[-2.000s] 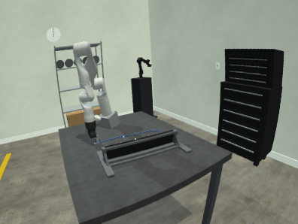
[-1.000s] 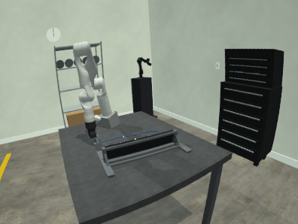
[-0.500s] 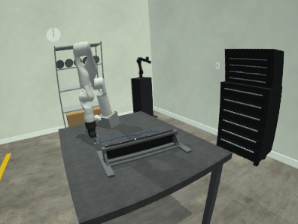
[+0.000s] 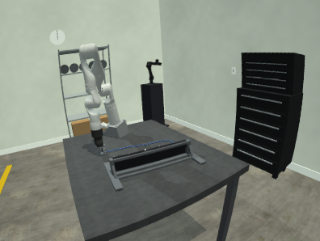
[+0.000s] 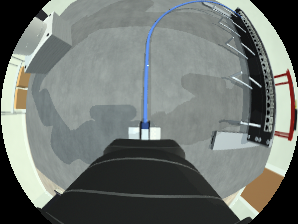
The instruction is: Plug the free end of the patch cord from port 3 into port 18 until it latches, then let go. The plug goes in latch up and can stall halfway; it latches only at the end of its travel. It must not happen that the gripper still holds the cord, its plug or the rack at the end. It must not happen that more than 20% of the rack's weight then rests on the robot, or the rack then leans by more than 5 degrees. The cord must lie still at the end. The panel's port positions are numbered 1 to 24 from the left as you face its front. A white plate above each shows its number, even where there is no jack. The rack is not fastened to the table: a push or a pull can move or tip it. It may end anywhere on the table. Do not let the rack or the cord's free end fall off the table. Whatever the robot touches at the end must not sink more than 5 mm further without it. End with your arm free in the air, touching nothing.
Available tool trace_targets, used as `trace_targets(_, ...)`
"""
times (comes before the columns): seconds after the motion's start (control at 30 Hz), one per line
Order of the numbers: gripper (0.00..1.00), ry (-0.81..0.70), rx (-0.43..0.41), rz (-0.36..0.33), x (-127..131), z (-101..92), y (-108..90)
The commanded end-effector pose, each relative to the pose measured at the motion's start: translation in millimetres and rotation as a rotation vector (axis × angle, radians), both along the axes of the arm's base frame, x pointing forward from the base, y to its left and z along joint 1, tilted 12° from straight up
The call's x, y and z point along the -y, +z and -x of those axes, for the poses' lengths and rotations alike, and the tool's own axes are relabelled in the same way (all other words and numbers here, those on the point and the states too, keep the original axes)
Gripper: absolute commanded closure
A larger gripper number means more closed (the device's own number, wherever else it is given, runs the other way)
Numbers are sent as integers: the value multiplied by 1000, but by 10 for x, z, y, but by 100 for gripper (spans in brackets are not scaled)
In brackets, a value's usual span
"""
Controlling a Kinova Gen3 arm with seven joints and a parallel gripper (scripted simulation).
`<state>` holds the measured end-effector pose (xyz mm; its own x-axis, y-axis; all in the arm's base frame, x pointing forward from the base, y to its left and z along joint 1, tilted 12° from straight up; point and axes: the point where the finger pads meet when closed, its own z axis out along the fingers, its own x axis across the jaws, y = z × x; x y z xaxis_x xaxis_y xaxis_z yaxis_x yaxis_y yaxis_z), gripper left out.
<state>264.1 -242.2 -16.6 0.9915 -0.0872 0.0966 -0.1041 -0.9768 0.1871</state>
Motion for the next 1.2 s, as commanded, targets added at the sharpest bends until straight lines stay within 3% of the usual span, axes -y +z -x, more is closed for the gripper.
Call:
trace_targets(0.0, 100, 3, 6, 3, -4, -20, 53)
trace_targets(0.8, 100, 3, 6, 3, -78, 11, 417)
trace_targets(1.17, 100, 3, 6, 3, -93, 18, 491)
